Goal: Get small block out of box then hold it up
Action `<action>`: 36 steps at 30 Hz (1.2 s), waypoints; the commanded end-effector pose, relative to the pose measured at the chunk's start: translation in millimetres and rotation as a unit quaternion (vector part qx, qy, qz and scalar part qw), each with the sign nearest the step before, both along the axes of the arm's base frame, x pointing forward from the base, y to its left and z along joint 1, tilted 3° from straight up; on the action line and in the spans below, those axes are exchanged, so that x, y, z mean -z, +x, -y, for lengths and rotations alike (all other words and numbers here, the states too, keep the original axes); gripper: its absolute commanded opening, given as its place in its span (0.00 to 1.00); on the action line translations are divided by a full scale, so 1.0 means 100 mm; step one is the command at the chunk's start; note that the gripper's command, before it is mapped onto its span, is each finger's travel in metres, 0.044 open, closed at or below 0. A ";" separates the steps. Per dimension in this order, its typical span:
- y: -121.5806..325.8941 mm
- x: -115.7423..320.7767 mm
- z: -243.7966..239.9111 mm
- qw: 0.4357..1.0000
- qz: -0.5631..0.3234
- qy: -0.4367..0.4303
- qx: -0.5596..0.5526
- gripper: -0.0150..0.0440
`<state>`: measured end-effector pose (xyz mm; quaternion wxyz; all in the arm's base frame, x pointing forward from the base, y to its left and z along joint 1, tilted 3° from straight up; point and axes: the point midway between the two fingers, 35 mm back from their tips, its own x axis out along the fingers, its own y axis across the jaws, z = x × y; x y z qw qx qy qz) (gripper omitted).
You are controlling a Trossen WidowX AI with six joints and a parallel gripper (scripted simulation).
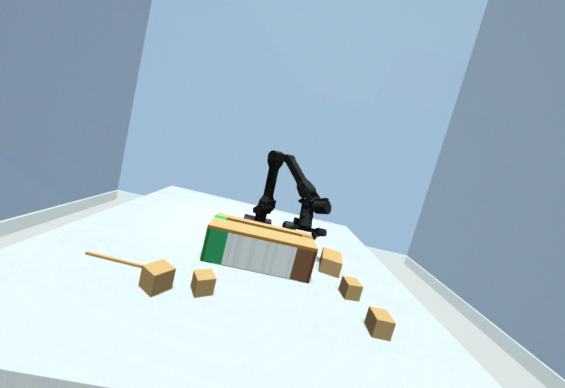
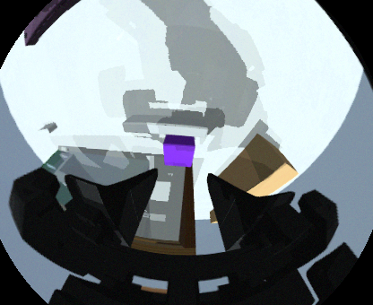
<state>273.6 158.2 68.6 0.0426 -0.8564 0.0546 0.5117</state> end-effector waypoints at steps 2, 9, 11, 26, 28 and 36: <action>-0.01 0.14 0.02 1.000 -0.006 -0.006 -0.002 0.74; -0.01 0.25 0.03 1.000 -0.006 -0.006 -0.003 0.74; -0.01 0.28 0.04 1.000 -0.006 -0.006 -0.003 0.74; -0.01 0.36 0.05 1.000 -0.006 -0.006 -0.003 0.43; -0.01 0.36 0.05 1.000 -0.006 -0.006 -0.003 0.37; 0.00 0.07 0.03 1.000 -0.004 -0.005 -0.001 0.25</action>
